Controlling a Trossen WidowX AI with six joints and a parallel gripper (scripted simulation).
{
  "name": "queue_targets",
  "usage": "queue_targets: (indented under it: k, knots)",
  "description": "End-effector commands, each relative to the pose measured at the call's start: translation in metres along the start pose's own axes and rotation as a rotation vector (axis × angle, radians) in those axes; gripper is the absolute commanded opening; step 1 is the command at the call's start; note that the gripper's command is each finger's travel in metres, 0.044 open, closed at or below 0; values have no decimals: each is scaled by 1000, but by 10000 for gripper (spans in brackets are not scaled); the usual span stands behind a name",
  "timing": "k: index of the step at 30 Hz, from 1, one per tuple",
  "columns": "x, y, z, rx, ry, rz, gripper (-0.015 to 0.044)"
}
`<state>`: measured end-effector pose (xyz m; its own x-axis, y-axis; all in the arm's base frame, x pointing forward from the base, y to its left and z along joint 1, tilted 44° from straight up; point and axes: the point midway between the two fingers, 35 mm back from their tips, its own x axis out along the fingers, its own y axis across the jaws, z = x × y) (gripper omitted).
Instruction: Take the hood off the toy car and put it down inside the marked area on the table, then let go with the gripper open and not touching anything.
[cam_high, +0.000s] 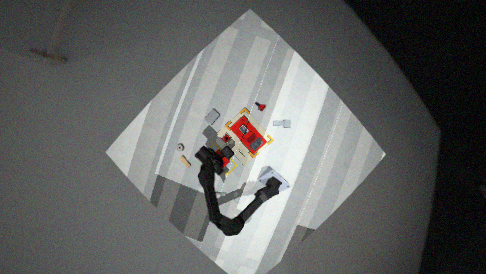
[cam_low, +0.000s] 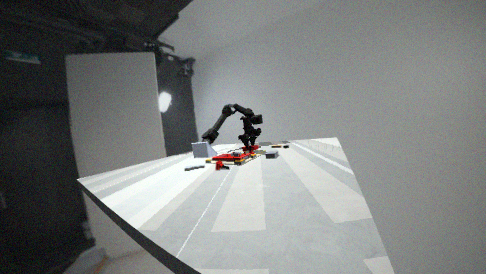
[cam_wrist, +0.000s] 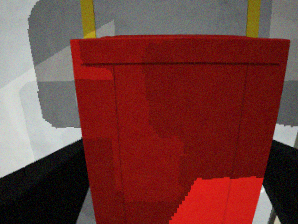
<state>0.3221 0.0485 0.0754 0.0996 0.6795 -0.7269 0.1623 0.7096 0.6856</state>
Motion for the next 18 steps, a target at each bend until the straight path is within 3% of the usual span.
queue_targets:
  k: [1, 18]
  knots:
    - [4, -1, -2, 11, 5, 3, 0]
    - [12, 0, -2, 11, 5, 4, 0]
